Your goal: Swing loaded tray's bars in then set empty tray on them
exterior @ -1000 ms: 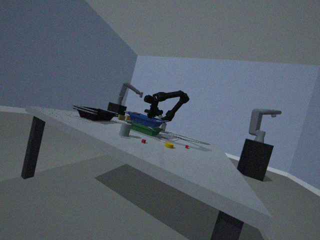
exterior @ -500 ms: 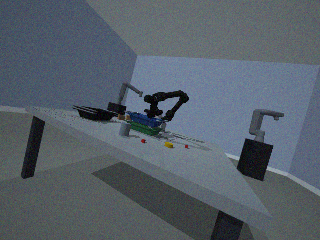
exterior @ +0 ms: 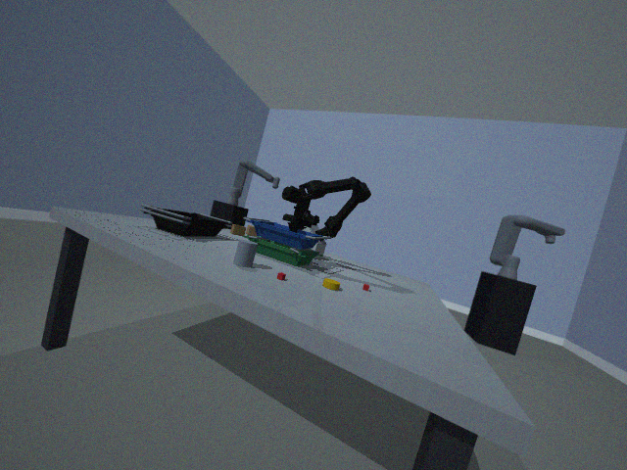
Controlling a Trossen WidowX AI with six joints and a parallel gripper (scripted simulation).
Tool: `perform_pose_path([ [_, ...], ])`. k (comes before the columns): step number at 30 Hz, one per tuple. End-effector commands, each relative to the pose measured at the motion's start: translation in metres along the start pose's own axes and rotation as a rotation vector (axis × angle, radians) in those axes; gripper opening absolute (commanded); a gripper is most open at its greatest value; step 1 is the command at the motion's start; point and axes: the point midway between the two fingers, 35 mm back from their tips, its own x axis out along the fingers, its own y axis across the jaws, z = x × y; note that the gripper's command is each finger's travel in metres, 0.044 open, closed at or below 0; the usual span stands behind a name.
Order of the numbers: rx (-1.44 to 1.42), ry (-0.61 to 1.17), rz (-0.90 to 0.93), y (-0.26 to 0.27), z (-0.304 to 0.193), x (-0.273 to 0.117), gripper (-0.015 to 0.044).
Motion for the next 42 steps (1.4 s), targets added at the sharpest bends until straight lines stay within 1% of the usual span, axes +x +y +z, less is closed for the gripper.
perform_pose_path([
  [1, 0.006, -0.001, 0.019, 0.0033, 0.0020, 0.0044, 0.0000],
  [30, 0.006, -0.001, 0.019, 0.0033, 0.0020, 0.0043, 0.0000],
  [42, 0.006, -0.001, 0.019, 0.0033, 0.0020, 0.0043, 0.0176],
])
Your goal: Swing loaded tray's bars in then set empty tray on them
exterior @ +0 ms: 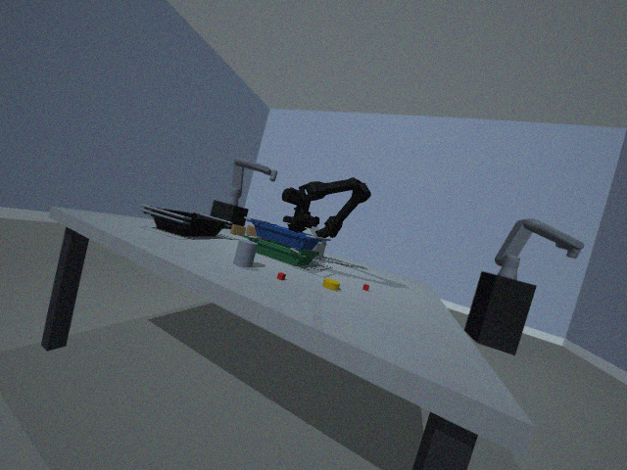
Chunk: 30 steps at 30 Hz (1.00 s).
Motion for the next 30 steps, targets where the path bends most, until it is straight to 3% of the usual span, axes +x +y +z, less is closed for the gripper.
perform_pose_path([
  [1, 0.010, 0.001, 0.003, 0.001, -0.001, 0.000, 0.0191],
  [18, 0.010, 0.001, 0.003, 0.001, -0.001, 0.000, 0.0440],
  [30, 0.004, 0.005, -0.001, -0.003, -0.002, -0.020, 0.0440],
])
